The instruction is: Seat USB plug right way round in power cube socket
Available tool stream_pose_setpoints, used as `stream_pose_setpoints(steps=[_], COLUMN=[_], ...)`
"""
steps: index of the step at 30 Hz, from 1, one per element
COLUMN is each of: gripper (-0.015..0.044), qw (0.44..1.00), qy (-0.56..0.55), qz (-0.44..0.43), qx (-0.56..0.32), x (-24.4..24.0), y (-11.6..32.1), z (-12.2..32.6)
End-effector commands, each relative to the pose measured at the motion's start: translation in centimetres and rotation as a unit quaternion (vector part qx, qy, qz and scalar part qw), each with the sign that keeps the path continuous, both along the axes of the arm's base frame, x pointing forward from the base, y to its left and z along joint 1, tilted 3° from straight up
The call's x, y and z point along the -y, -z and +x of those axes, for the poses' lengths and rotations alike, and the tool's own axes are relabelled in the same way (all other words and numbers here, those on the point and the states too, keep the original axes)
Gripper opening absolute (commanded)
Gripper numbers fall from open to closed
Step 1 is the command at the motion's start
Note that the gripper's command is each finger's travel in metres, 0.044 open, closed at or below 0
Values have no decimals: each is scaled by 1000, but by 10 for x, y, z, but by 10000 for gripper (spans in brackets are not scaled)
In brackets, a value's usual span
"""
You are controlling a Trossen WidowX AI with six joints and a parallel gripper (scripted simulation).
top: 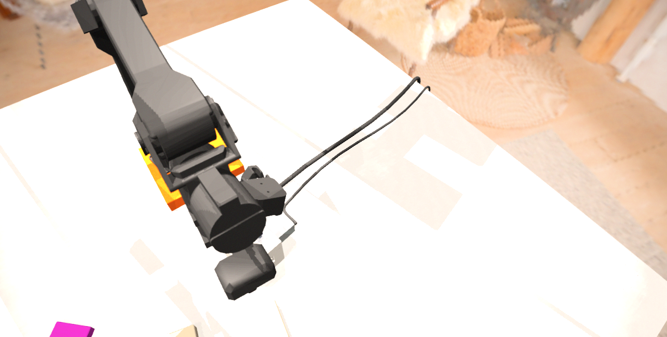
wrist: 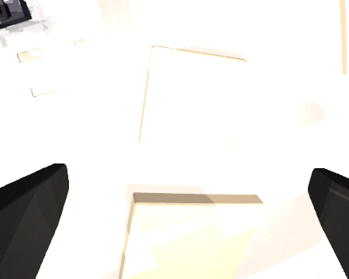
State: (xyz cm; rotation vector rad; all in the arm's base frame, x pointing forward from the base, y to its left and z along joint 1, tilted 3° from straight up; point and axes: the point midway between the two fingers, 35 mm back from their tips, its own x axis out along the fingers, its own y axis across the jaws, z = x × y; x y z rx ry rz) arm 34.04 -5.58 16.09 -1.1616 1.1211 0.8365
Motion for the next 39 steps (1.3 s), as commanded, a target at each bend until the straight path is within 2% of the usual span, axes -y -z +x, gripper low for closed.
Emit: stream_pose_setpoints(steps=[1,39], gripper=[440,440], qw=[988,984], qy=[-118,-138], qz=[19,22], qx=[-96,-111], x=[-57,-69], y=[8,33], z=[-40,-45])
